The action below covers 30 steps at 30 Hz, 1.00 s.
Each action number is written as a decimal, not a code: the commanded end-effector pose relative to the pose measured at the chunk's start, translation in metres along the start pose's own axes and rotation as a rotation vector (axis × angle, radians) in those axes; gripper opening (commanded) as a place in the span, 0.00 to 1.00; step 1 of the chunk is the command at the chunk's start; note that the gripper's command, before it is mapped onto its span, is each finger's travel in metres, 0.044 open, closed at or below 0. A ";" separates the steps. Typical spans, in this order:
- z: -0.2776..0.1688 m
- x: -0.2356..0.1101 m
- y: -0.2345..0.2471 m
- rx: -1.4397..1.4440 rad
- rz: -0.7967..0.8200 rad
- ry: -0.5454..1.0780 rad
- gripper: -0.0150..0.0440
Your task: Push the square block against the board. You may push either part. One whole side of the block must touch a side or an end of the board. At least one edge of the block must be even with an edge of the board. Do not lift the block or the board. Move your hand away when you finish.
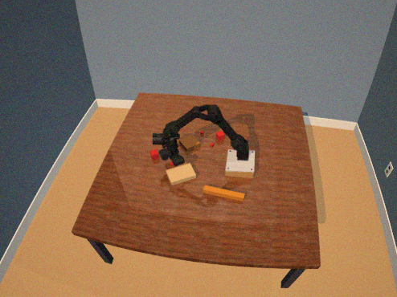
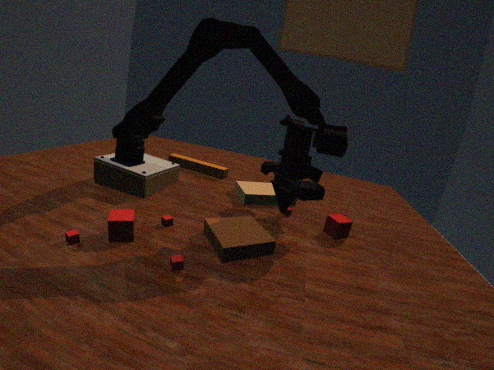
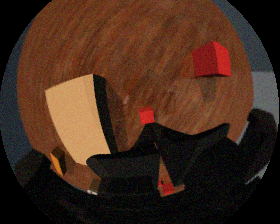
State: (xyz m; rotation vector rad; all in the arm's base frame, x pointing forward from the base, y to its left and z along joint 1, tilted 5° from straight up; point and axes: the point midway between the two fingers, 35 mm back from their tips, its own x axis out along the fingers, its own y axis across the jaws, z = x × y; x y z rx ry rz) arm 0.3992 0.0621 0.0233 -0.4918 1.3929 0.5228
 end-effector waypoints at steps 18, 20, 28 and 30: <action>0.032 0.000 0.003 0.002 -0.005 0.001 0.25; 0.035 0.000 0.003 0.002 -0.005 0.000 0.25; 0.031 0.000 0.003 0.002 -0.005 0.001 0.25; 0.028 0.000 0.003 0.002 -0.005 0.001 0.25</action>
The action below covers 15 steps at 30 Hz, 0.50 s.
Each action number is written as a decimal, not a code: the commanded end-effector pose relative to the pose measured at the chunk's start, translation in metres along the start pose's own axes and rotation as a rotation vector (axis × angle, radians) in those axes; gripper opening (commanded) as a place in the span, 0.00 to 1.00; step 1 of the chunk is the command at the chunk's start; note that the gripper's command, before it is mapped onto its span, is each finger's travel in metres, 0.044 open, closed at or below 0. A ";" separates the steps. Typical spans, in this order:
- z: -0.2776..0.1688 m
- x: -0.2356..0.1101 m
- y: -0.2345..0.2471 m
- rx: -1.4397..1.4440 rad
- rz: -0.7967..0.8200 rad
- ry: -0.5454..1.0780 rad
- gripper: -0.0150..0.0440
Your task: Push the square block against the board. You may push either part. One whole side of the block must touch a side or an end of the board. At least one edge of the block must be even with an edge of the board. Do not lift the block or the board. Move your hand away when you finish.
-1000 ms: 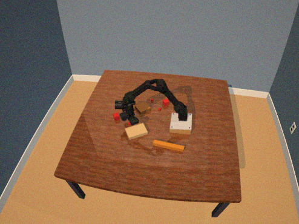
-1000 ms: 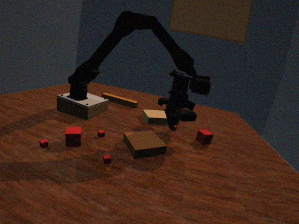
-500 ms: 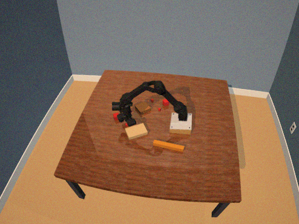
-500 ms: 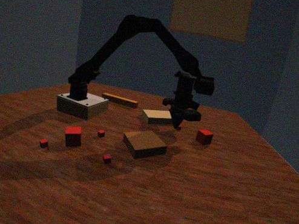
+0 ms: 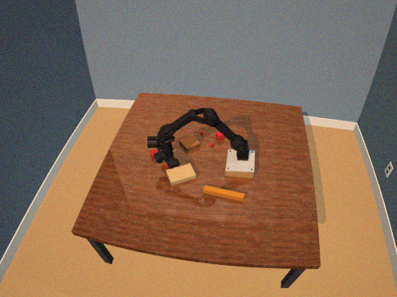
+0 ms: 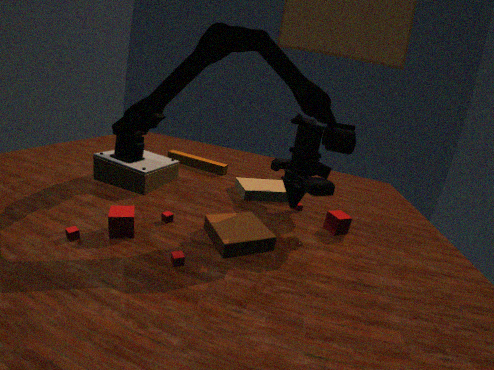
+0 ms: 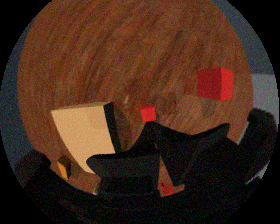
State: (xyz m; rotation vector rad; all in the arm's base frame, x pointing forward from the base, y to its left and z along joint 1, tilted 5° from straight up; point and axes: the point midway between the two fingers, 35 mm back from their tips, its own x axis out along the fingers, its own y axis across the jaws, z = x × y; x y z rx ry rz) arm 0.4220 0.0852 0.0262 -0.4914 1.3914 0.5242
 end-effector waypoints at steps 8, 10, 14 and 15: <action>-0.017 0.000 -0.002 0.002 -0.006 0.004 0.25; -0.020 0.000 -0.002 0.002 -0.006 0.004 0.25; -0.027 0.000 -0.002 0.002 -0.006 0.004 0.25; -0.028 0.000 -0.002 0.002 -0.006 0.004 0.25</action>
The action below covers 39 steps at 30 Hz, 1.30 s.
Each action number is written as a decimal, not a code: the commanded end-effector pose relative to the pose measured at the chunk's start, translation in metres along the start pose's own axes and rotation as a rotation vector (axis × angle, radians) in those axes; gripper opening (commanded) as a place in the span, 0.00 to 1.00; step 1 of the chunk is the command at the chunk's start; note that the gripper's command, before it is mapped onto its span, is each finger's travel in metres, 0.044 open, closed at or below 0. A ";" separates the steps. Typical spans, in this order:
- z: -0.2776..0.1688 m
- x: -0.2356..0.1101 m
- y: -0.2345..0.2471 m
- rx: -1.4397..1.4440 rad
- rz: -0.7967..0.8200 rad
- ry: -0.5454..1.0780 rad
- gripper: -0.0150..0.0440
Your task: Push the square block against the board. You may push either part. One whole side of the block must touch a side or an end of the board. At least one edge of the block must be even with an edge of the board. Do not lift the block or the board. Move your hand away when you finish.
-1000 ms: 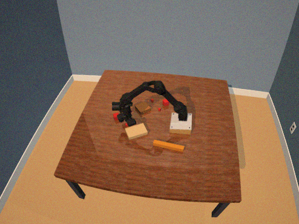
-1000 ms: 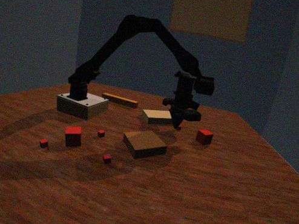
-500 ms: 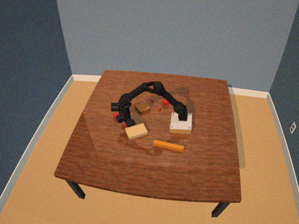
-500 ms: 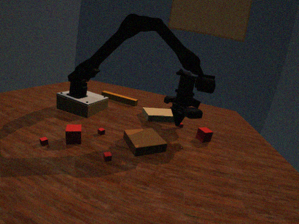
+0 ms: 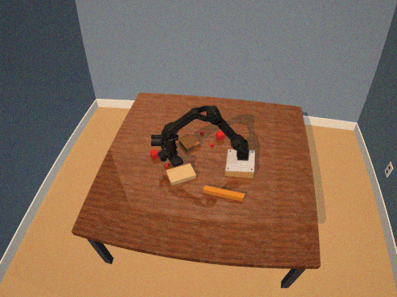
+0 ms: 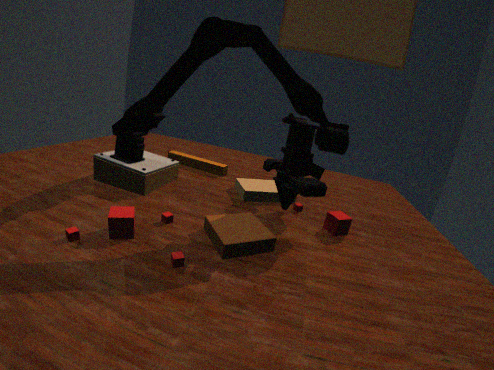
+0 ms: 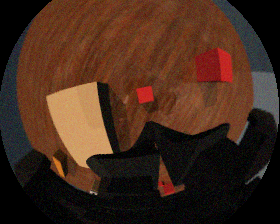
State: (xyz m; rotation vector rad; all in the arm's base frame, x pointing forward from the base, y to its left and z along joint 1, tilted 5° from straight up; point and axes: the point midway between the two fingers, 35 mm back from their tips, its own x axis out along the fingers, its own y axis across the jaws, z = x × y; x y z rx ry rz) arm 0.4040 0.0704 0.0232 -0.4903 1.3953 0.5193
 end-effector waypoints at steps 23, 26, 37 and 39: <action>-0.032 -0.056 -0.017 -0.003 -0.012 -0.013 0.25; -0.077 -0.058 -0.043 -0.011 -0.012 -0.006 0.25; -0.239 -0.056 -0.074 -0.066 -0.010 0.019 0.25; -0.241 -0.056 -0.073 -0.067 -0.010 0.019 0.25</action>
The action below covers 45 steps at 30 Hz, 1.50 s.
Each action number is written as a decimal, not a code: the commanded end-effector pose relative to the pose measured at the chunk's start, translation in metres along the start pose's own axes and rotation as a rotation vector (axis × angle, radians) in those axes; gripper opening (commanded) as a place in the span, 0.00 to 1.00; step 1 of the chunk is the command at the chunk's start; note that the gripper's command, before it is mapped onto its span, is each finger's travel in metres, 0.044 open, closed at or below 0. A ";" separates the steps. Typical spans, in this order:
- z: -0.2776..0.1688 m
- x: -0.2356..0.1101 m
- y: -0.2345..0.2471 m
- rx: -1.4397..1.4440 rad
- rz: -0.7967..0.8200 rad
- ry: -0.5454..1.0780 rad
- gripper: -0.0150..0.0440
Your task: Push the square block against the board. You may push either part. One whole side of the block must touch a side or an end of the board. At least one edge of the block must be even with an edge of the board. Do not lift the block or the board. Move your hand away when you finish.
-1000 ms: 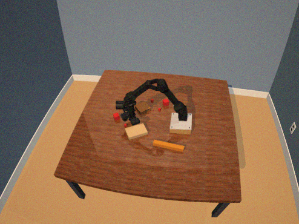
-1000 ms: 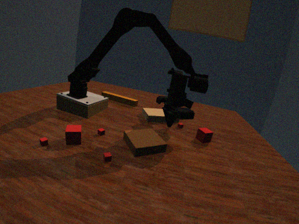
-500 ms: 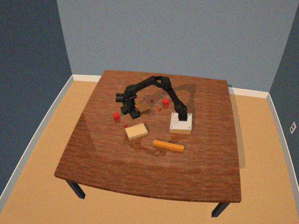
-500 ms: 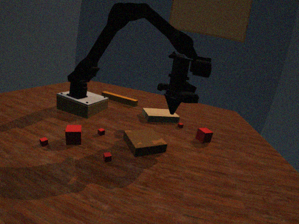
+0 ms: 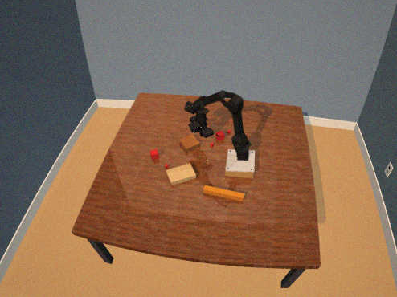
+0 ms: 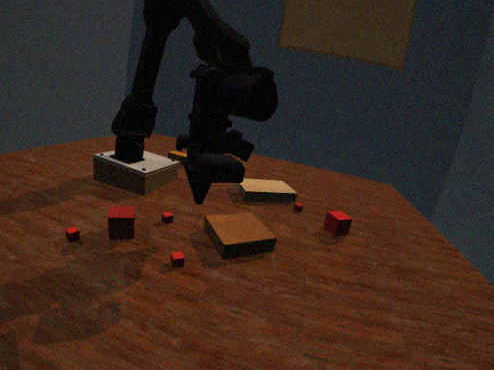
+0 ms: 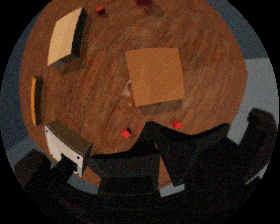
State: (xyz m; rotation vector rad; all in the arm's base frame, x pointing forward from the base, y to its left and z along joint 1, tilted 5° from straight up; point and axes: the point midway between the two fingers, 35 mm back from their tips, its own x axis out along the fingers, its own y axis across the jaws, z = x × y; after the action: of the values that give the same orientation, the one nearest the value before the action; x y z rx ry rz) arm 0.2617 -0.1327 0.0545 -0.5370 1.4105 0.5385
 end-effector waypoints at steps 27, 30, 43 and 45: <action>0.015 0.055 0.000 -0.025 -0.003 -0.009 0.25; 0.019 0.055 0.000 -0.025 -0.003 -0.009 0.25; 0.039 0.055 -0.001 -0.025 -0.003 -0.011 0.25; 0.042 0.055 -0.001 -0.025 -0.003 -0.011 0.25</action>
State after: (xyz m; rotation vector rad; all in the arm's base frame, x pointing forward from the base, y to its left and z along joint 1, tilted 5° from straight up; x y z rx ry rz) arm 0.2948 -0.1091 0.0036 -0.5569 1.3962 0.5535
